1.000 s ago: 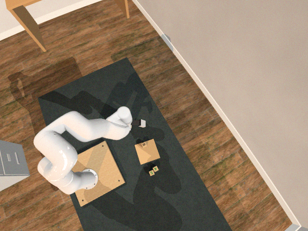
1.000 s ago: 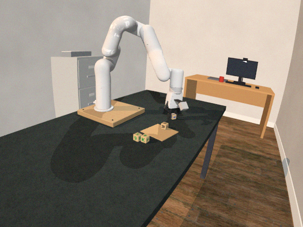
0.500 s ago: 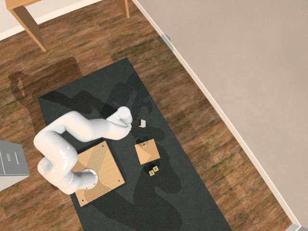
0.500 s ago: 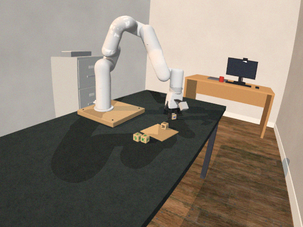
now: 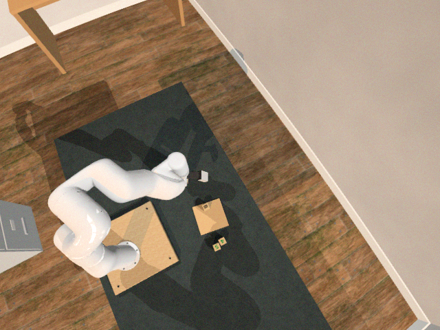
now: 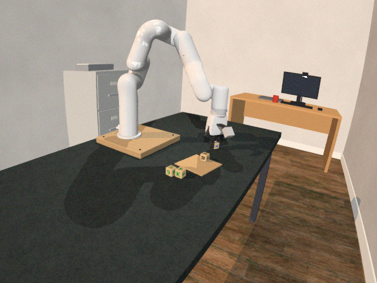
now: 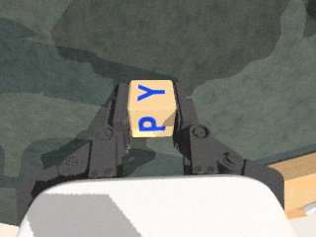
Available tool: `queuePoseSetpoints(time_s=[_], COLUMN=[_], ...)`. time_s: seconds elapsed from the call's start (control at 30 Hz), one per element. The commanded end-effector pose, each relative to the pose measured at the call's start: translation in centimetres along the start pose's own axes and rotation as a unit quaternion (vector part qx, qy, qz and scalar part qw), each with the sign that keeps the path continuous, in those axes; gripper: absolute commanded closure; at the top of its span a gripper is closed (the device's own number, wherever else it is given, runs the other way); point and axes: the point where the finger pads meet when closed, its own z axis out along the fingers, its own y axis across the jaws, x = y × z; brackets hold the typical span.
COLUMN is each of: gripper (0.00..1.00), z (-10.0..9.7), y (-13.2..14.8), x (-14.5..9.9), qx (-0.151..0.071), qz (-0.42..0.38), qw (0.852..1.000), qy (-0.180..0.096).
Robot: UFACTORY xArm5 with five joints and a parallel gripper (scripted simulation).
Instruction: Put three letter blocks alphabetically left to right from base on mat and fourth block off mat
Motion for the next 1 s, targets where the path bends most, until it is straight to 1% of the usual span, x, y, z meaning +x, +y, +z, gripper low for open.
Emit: queuePoseSetpoints(time_s=[0.0, 0.6, 0.73, 0.8, 0.87, 0.97], gripper=[0.73, 0.73, 0.73, 0.73, 0.73, 0.73], z=[-0.1, -0.1, -0.8, -0.8, -1.6, -3.6], y=[-0.1, -0.1, -0.1, -0.1, -0.1, -0.1], x=[0.1, 0.1, 0.1, 0.1, 0.1, 0.0], qx=[0.001, 0.001, 0.001, 0.001, 0.002, 0.002], qz=[0.0, 0.0, 0.0, 0.0, 0.0, 0.0], qw=[1.0, 1.0, 1.0, 1.0, 1.0, 1.0], qy=[0.001, 0.001, 0.001, 0.001, 0.001, 0.001])
